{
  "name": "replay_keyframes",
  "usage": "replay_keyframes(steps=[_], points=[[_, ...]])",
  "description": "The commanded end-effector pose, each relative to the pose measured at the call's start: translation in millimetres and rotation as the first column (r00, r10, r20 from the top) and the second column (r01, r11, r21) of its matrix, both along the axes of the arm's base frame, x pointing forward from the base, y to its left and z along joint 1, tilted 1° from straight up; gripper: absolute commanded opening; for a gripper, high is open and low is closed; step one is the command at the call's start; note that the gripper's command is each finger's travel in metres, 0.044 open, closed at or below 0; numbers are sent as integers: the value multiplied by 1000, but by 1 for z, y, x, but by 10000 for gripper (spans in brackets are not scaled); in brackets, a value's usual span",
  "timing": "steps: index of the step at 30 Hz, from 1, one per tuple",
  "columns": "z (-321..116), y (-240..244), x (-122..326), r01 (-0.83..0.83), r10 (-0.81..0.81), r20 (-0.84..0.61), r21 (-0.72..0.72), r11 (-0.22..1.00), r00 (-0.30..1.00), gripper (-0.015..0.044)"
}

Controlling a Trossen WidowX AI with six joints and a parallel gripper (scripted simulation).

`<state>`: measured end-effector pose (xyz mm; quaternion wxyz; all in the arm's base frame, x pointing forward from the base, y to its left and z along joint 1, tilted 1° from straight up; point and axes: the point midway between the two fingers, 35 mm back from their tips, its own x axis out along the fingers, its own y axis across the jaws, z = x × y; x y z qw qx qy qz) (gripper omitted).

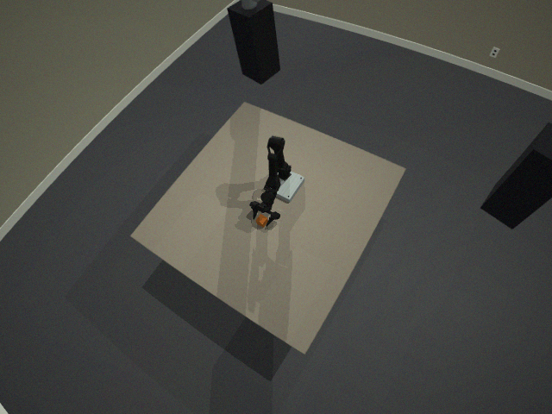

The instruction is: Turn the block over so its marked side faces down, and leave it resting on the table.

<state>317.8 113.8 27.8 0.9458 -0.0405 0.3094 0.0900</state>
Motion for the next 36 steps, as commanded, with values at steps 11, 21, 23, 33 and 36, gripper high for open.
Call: replay_keyframes(steps=[11,21,23,33,36], points=[[68,-9,-30,2,-18,-333,-47,999,943,440],[68,-8,-29,1,-18,-338,-49,999,941,440],[70,-7,-25,-5,-18,-378,-60,998,926,440],[87,0,-2,-43,-50,-663,-124,991,747,440],[92,0,3,-49,-69,-736,-137,989,673,440]])
